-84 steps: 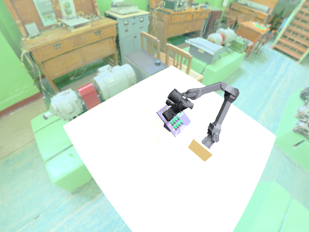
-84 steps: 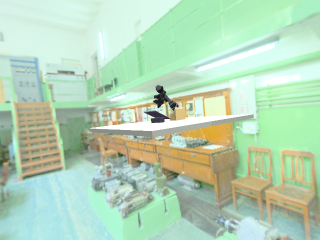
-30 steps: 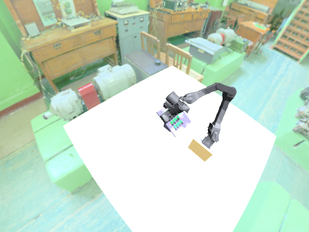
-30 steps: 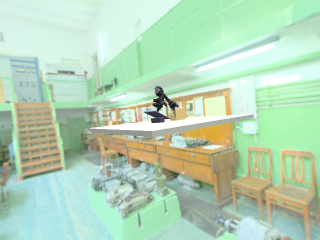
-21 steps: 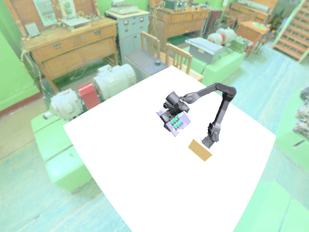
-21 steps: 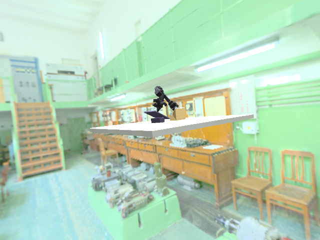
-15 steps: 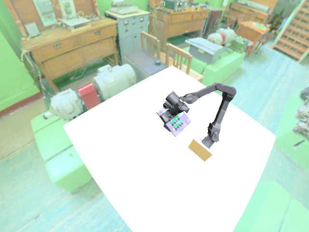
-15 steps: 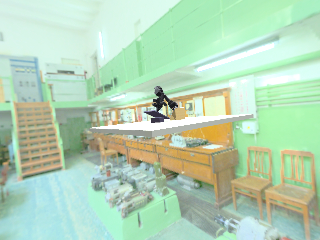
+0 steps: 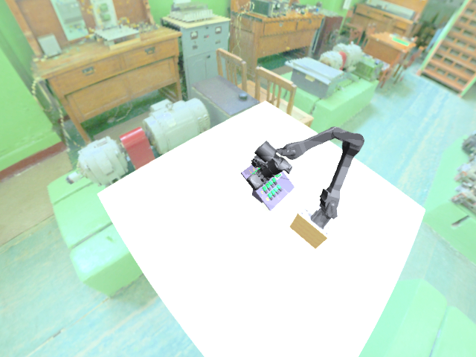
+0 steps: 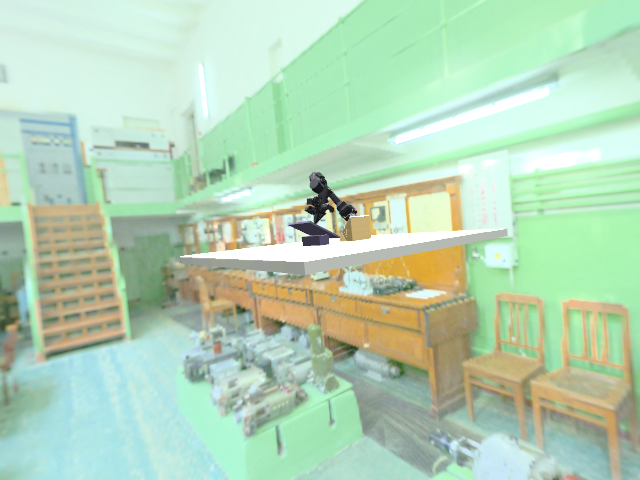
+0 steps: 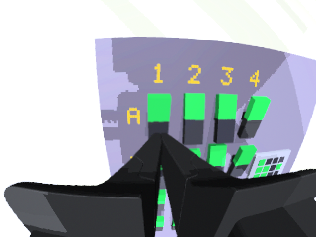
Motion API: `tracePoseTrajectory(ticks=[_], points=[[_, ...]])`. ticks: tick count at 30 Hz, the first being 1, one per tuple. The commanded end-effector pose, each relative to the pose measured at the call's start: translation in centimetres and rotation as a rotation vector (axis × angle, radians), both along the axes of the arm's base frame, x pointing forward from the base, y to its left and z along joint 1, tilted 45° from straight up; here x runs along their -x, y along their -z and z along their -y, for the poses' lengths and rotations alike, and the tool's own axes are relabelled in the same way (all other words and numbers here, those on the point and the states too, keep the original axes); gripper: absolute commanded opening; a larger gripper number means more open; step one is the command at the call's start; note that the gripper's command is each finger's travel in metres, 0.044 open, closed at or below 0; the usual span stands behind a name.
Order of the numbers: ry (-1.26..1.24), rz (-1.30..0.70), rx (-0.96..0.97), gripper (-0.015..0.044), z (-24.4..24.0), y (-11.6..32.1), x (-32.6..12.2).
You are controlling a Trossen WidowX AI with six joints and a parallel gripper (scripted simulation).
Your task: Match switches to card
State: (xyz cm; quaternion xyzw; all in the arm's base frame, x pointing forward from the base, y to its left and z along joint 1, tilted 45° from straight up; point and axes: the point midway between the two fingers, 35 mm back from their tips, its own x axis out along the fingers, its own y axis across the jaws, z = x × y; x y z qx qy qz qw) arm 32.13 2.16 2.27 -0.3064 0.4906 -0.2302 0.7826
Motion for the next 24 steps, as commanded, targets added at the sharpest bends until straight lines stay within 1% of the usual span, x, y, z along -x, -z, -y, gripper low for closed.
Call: tracePoseTrajectory(ticks=[1, 4, 9, 14, 19, 22, 24], points=[[-0.001, -0.001, -0.012, 0.0000, -2.2, -1.6, 0.7], [0.007, -0.011, -0.009, 0.0000, -4.1, -3.7, 2.1], [0.008, -0.011, -0.009, 0.0000, -4.0, -4.0, 2.1], [0.008, -0.012, -0.005, 0.0000, 0.2, -9.2, 0.9], [0.010, -0.013, -0.005, 0.0000, 0.6, -9.2, 0.7], [0.025, -0.027, -0.005, 0.0000, 2.5, -7.4, -0.5], [0.027, -0.028, -0.005, 0.0000, 2.7, -7.3, -0.6]])
